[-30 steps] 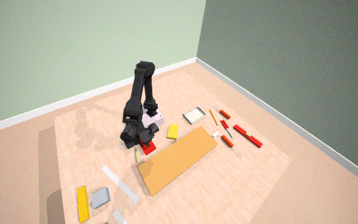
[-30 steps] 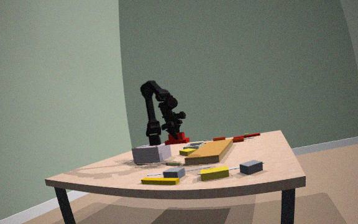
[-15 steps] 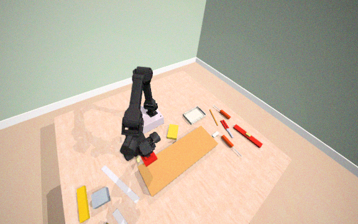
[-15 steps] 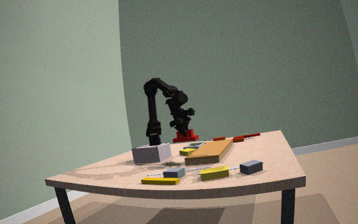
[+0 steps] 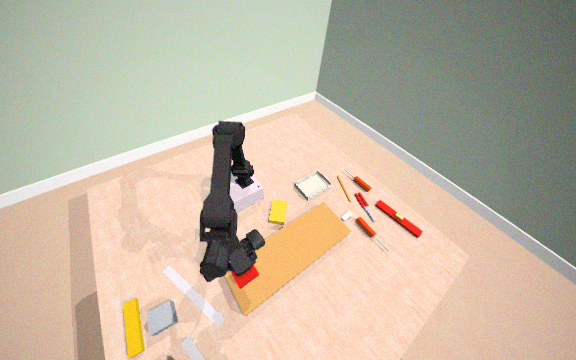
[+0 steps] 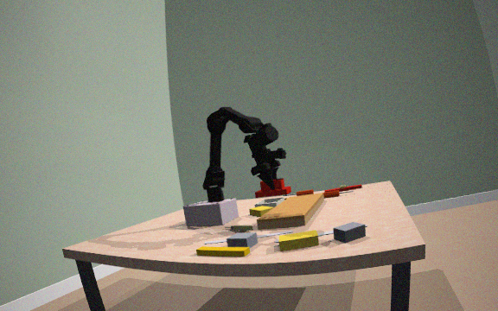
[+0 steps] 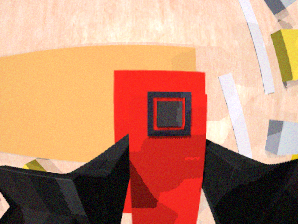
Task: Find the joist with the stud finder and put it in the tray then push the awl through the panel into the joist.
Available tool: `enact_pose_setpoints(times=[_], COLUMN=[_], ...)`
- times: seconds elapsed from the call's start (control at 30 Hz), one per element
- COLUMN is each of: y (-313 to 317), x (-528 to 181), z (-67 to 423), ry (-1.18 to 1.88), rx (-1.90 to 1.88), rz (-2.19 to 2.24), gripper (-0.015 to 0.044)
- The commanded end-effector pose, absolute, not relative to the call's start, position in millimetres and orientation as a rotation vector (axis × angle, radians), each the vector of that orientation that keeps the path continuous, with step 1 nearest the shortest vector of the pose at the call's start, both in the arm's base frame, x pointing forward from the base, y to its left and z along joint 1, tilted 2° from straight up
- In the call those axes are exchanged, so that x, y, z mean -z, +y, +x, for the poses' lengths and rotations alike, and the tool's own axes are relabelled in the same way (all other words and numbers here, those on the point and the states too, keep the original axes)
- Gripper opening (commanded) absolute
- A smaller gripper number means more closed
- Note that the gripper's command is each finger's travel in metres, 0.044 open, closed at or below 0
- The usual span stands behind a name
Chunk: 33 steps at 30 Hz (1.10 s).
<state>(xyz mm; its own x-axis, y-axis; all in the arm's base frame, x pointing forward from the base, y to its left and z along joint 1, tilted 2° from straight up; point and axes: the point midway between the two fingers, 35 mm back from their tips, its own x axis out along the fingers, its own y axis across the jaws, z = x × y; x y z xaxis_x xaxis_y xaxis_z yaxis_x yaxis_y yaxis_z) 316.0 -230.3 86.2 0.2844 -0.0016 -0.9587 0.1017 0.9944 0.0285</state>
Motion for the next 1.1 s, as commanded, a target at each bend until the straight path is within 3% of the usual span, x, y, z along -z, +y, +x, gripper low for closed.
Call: enact_pose_setpoints(times=[0.0, 1.07], y=[-234.8, -234.8], x=[-87.5, -29.7], z=[333.7, 338.2], ry=[1.274, 1.273], rx=[0.079, 0.079], rz=[0.088, 0.088], gripper=[0.0000, 0.0000])
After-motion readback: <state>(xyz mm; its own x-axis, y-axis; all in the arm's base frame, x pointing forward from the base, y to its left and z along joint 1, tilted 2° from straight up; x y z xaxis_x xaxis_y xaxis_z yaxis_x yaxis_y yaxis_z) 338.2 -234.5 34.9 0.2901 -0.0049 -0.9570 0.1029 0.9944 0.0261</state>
